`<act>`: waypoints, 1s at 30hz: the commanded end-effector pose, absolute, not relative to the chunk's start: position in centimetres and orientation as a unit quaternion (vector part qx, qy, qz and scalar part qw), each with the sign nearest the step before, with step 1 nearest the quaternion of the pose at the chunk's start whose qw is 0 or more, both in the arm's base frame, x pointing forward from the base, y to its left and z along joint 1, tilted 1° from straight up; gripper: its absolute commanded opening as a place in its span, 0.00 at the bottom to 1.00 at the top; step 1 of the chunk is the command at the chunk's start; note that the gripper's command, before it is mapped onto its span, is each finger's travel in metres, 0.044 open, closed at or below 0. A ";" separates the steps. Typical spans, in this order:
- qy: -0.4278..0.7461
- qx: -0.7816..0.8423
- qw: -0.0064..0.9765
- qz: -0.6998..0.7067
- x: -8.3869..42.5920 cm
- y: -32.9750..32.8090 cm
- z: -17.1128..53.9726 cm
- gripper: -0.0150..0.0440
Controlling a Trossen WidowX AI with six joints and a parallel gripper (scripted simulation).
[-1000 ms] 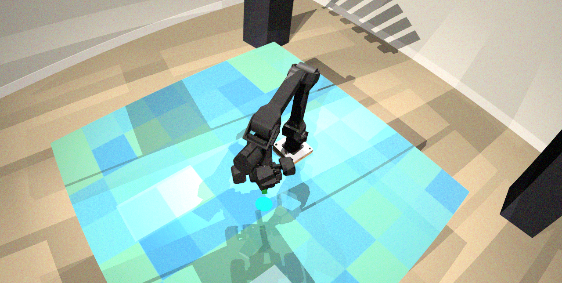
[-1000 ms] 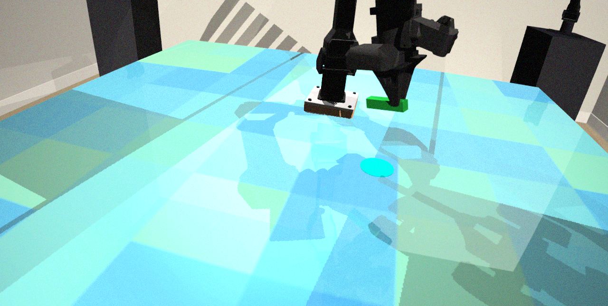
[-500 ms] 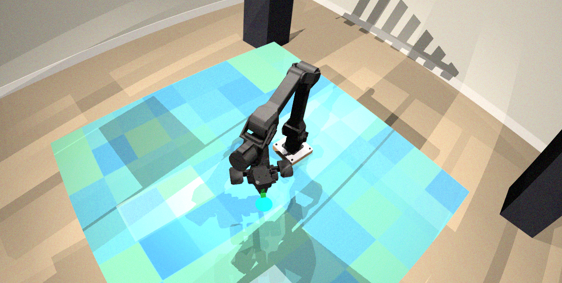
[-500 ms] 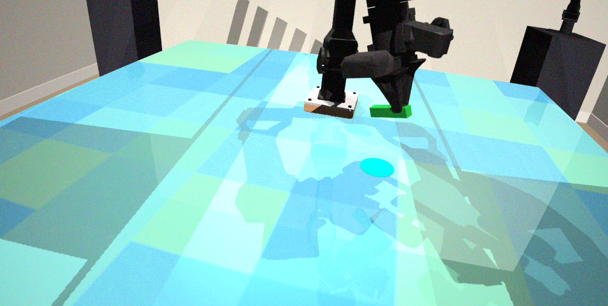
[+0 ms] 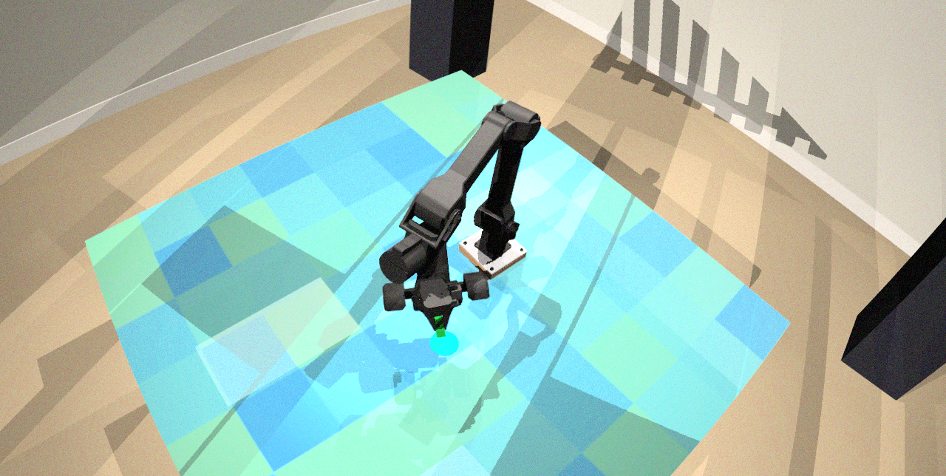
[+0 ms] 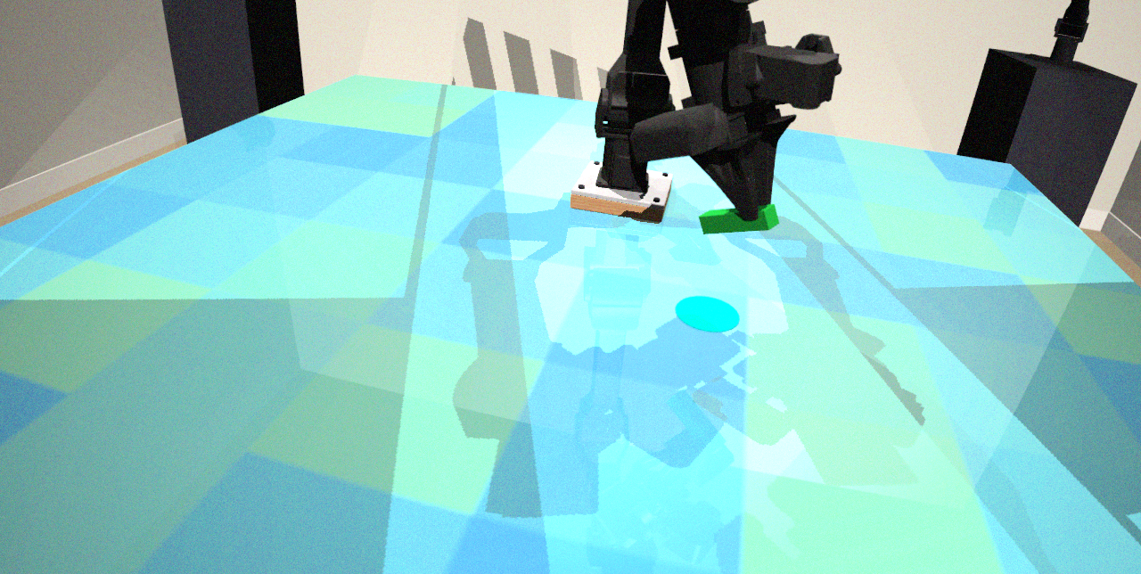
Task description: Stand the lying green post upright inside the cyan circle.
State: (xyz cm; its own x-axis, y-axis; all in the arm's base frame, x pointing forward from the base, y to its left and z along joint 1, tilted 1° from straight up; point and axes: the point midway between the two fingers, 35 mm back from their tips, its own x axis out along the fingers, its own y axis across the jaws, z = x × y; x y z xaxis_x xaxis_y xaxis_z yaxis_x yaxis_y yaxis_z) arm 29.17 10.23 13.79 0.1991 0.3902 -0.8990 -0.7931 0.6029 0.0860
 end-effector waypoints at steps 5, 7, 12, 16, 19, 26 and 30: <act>0.475 -0.181 0.762 0.400 29.4 10.2 13.6 0.29; 0.471 -0.177 0.766 0.401 29.5 10.2 13.6 0.29; 0.459 -0.166 0.774 0.403 29.7 10.2 13.5 0.29; 0.449 -0.157 0.781 0.405 29.9 10.2 13.4 0.29; 0.442 -0.151 0.785 0.407 30.0 10.1 13.4 0.29; 0.425 -0.136 0.795 0.410 30.2 10.0 13.3 0.29; 0.415 -0.128 0.801 0.412 30.3 10.0 13.3 0.29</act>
State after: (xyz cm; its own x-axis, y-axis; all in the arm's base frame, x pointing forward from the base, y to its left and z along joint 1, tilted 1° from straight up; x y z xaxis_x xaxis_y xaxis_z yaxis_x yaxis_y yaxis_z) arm 30.35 9.98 13.34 0.3056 0.5369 -0.7863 -0.7706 0.6245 0.1269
